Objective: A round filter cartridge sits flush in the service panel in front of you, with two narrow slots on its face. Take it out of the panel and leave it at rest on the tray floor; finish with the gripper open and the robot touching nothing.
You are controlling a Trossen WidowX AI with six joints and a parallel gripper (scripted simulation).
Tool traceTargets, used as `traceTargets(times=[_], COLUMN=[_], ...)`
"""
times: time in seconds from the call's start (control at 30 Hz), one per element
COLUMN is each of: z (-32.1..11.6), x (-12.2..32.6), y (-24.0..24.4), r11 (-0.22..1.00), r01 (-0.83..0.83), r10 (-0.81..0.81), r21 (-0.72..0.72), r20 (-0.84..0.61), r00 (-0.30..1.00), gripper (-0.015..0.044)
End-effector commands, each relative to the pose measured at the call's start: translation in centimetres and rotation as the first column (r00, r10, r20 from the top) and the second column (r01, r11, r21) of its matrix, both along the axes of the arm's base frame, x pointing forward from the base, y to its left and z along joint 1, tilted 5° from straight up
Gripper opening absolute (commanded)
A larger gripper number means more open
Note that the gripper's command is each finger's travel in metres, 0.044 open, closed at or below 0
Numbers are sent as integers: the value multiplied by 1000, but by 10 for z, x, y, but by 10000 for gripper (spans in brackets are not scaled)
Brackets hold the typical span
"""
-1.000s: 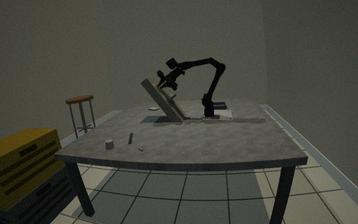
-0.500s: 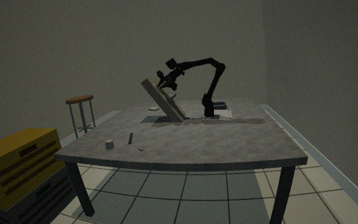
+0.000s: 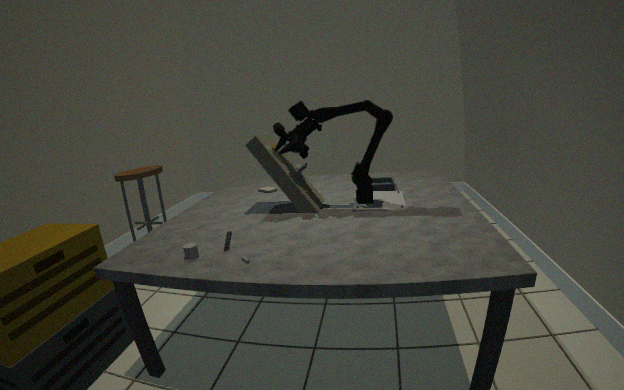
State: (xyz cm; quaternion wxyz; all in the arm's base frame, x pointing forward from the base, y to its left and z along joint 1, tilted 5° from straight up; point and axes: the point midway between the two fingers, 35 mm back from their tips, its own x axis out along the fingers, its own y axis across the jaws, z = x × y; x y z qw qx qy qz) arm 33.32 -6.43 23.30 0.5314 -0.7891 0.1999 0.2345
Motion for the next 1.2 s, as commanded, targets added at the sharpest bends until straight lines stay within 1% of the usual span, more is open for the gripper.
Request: traceTargets(times=[0.0,0.27,0.53,0.83,1.17], z=[-1,-2,-2,-2,-2], x=[2,3,3,3,3], y=[0,-1,-1,-1,-1], r11=[995,931,796,571,257], r01=[58,209,342,455,522], r10=[-58,-217,-365,-503,-604], r21=[81,298,499,683,813], r20=[6,-7,-55,-148,-287], r00=[998,976,929,852,743], gripper=[0,0,0,0,0])
